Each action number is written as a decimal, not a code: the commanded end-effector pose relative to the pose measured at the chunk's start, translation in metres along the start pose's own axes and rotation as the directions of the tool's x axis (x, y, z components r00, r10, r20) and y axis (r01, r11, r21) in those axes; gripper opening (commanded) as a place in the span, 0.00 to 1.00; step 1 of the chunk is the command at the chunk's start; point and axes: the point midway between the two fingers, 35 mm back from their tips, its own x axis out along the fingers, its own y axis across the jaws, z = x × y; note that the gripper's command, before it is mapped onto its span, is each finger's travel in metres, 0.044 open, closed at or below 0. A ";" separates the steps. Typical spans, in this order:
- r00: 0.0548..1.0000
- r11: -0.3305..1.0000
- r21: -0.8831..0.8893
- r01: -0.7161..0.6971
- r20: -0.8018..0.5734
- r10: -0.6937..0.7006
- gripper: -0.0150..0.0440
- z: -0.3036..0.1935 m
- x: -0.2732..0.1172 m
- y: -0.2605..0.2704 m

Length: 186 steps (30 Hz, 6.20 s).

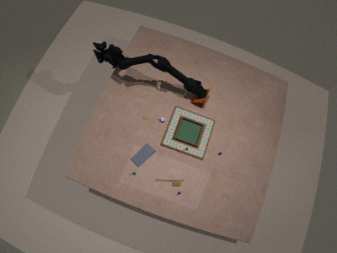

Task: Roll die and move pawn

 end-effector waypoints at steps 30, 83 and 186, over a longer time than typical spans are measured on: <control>0.172 0.253 -0.861 -0.441 -0.358 -0.918 0.72 -0.199 -0.386 -0.157; -0.131 0.141 0.699 -0.701 0.068 -0.989 0.72 -0.054 -0.626 -0.143; -0.585 0.121 0.946 0.302 0.284 -0.760 0.25 -0.012 -0.804 -0.048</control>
